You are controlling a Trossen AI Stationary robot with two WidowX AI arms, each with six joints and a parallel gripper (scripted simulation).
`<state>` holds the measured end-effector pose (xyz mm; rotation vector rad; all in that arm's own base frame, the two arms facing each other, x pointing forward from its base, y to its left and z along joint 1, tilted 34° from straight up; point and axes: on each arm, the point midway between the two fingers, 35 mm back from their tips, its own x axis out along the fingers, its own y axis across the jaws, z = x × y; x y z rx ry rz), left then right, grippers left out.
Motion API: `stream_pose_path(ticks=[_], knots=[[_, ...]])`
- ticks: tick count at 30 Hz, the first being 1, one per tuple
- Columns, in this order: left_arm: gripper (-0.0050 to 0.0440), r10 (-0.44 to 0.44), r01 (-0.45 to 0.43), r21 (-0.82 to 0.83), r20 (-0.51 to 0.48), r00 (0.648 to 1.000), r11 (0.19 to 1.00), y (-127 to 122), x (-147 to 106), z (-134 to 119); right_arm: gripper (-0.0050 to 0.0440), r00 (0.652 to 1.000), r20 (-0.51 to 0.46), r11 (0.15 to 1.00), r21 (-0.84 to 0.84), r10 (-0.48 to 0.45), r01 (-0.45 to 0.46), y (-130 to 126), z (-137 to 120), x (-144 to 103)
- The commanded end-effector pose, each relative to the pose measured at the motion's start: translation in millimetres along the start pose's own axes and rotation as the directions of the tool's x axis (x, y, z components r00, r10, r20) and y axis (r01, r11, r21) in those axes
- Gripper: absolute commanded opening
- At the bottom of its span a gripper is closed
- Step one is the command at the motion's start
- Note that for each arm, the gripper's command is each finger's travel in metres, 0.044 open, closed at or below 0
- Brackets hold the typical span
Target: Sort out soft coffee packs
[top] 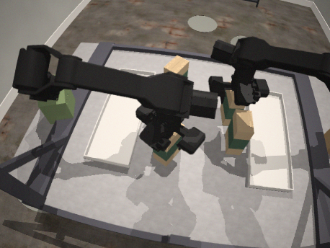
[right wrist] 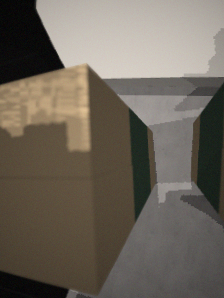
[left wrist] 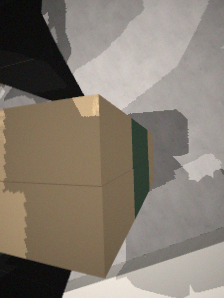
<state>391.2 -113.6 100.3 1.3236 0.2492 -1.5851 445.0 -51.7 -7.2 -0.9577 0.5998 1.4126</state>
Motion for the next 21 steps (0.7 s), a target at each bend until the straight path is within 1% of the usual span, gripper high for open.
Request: stream_pose_path(ticks=[1, 13, 14, 18, 19, 21], knots=[[0.0375, 0.006, -0.006, 0.004, -0.01, 1.0, 1.0, 1.7, 0.3, 1.4, 0.0368, 1.0, -0.004, 1.0, -0.007, -0.016, 0.016, -4.2, 3.3, -5.9], [0.0375, 0.006, -0.006, 0.004, -0.01, 1.0, 1.0, 1.7, 0.2, 1.4, 0.0368, 1.0, -0.004, 1.0, -0.007, -0.016, 0.016, -4.2, 3.2, -6.0], [0.0375, 0.006, -0.006, 0.004, -0.01, 1.0, 1.0, 1.7, 0.2, 1.4, 0.0118, 1.0, -0.004, 1.0, -0.007, -0.016, 0.016, -4.2, 3.2, -6.0], [0.0375, 0.006, -0.006, 0.004, -0.01, 1.0, 1.0, 1.7, 0.3, 1.4, 0.0118, 1.0, -0.004, 1.0, -0.007, -0.016, 0.016, -4.1, 3.2, -6.0], [0.0125, 0.006, -0.006, 0.004, -0.01, 1.0, 1.0, 1.7, 0.3, 1.4, 0.0118, 1.0, -0.004, 1.0, -0.007, -0.016, 0.016, -4.2, 3.2, -6.0], [0.0125, 0.006, -0.006, 0.004, -0.01, 1.0, 1.0, 1.7, 0.3, 1.4, 0.0118, 1.0, -0.004, 1.0, -0.007, -0.016, 0.016, -4.1, 3.2, -6.0]])
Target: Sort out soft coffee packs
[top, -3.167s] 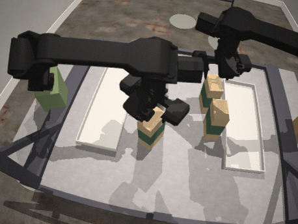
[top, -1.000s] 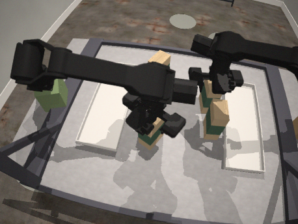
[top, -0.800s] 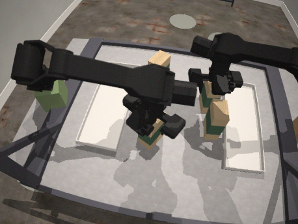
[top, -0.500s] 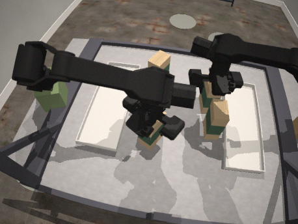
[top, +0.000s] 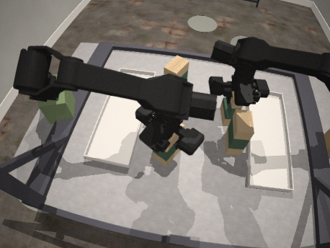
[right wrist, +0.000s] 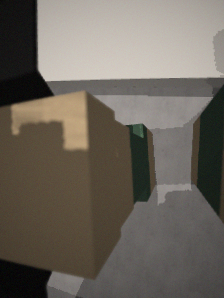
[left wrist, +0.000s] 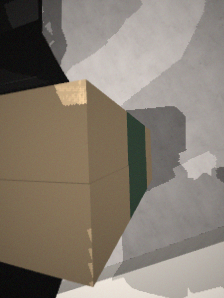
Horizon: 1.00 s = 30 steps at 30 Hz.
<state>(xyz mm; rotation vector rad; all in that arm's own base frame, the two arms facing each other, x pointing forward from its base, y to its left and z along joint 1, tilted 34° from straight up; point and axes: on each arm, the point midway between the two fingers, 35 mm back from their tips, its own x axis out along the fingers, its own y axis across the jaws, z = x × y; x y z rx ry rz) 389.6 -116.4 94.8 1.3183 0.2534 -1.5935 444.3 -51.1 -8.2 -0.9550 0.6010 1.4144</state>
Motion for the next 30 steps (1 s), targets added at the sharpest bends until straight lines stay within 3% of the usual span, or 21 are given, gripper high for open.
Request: stream_pose_path(ticks=[1, 30], knots=[[0.0125, 0.014, -0.014, 0.006, -0.015, 1.0, 1.0, 3.9, -5.7, 0.6, 0.0118, 1.0, -0.006, 1.0, -0.008, -0.019, 0.019, -5.0, 3.2, -7.1], [0.0125, 0.014, -0.014, 0.006, -0.015, 1.0, 1.0, 3.9, -5.7, 0.7, 0.0118, 1.0, -0.006, 1.0, -0.008, -0.019, 0.019, -4.9, 3.2, -11.0]])
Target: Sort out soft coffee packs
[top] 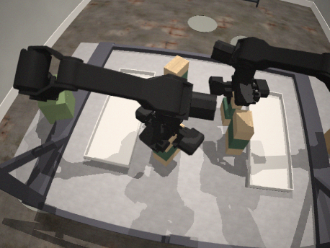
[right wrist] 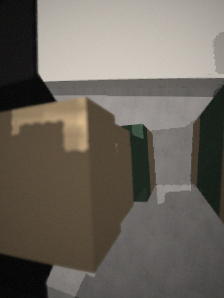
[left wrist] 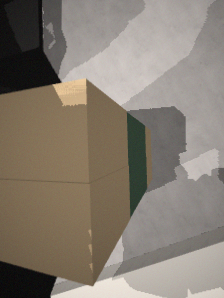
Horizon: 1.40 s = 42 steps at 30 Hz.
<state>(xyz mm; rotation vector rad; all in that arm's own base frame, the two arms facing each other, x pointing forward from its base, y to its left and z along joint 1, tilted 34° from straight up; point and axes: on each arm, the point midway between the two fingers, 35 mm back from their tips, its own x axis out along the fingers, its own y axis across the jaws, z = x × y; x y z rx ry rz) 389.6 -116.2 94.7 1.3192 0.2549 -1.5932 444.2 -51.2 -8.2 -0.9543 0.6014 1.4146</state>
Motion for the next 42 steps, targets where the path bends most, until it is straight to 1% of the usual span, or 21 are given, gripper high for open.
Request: stream_pose_path(ticks=[1, 3, 4, 8, 23, 25, 29, 39, 40, 42], knots=[[0.0125, 0.014, -0.014, 0.007, -0.013, 1.0, 1.0, 4, -6, 1, 0.0118, 1.0, -0.006, 1.0, -0.009, -0.019, 0.019, -5, 3, -13], [0.0125, 0.014, -0.014, 0.007, -0.013, 1.0, 1.0, 4, -6, 1, 0.0118, 1.0, -0.006, 1.0, -0.009, -0.019, 0.019, -5, 3, -17], [0.0375, 0.014, -0.014, 0.007, -0.013, 1.0, 1.0, 4, -6, 1, 0.0118, 1.0, -0.006, 1.0, -0.009, -0.019, 0.019, -5, 3, -19], [0.0375, 0.014, -0.014, 0.007, -0.013, 1.0, 1.0, 4, -6, 1, 0.0118, 1.0, -0.006, 1.0, -0.009, -0.019, 0.019, -5, 3, -23], [0.0375, 0.014, -0.014, 0.007, -0.013, 1.0, 1.0, 4, -6, 1, 0.0118, 1.0, -0.007, 1.0, -0.009, -0.018, 0.018, -4, 3, -53], [0.0375, 0.014, -0.014, 0.007, -0.013, 1.0, 1.0, 4, -6, 1, 0.0118, 1.0, -0.007, 1.0, -0.009, -0.018, 0.018, -4, 3, -53], [0.0375, 0.014, -0.014, 0.007, -0.013, 1.0, 1.0, 4, -6, 1, 0.0118, 1.0, -0.008, 1.0, -0.009, -0.018, 0.018, -4, 3, -61], [0.0375, 0.014, -0.014, 0.007, -0.013, 1.0, 1.0, 4, -6, 1, 0.0118, 1.0, -0.008, 1.0, -0.009, -0.018, 0.018, -4, 3, -62], [0.0375, 0.014, -0.014, 0.007, -0.013, 1.0, 1.0, 4, -14, 1, 0.0118, 1.0, -0.008, 1.0, -0.009, -0.018, 0.018, -4, 3, -62], [0.0375, 0.014, -0.014, 0.007, -0.013, 1.0, 1.0, 4, -14, 1, 0.0118, 1.0, -0.008, 1.0, -0.009, -0.018, 0.018, -4, 3, -62]])
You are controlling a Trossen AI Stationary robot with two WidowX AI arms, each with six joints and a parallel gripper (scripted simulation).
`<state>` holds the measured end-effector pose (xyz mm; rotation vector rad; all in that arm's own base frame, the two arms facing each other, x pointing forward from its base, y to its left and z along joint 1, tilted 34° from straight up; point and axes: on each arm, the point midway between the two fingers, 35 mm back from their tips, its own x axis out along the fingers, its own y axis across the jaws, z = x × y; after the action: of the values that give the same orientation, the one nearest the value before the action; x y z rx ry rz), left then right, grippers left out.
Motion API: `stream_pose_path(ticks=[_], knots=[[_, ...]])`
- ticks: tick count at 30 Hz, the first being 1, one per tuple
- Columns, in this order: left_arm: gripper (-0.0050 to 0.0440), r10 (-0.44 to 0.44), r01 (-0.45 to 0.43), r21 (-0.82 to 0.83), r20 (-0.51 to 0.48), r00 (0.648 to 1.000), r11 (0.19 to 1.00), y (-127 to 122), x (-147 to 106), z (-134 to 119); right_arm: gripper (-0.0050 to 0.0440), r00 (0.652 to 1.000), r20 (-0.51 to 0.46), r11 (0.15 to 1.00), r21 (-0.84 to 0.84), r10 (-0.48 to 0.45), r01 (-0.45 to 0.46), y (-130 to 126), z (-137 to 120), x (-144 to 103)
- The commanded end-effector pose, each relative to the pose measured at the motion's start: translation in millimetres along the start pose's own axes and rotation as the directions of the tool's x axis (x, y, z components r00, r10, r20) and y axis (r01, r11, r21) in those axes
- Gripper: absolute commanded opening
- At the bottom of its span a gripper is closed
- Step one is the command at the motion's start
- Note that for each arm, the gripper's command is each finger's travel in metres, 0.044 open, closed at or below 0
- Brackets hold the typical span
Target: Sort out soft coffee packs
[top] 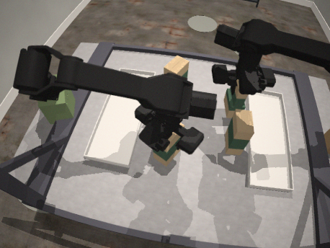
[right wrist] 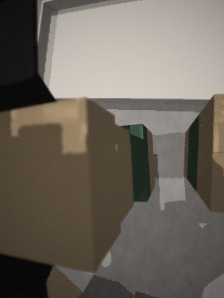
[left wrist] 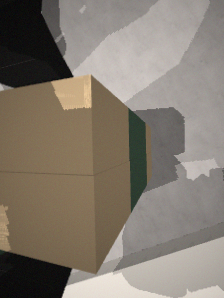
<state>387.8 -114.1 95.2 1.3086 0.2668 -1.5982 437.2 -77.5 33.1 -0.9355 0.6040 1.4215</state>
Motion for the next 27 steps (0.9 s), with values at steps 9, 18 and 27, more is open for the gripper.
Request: stream_pose_path(ticks=[9, 18, 27], knots=[[0.0375, 0.021, -0.02, 0.018, -0.018, 1.0, 1.0, 4, -83, 2, 0.0118, 0.999, -0.019, 0.999, -0.02, -0.026, 0.026, -5, 3, -13], [0.0375, 0.021, -0.02, 0.018, -0.018, 1.0, 1.0, 4, -83, 2, 0.0118, 0.999, -0.019, 0.999, -0.02, -0.026, 0.025, 3, 4, -12], [0.0375, 0.018, -0.017, 0.016, -0.017, 1.0, 1.0, -55, -82, 32, 0.0118, 1.0, -0.019, 1.0, -0.019, -0.024, 0.024, 38, 8, -11]])
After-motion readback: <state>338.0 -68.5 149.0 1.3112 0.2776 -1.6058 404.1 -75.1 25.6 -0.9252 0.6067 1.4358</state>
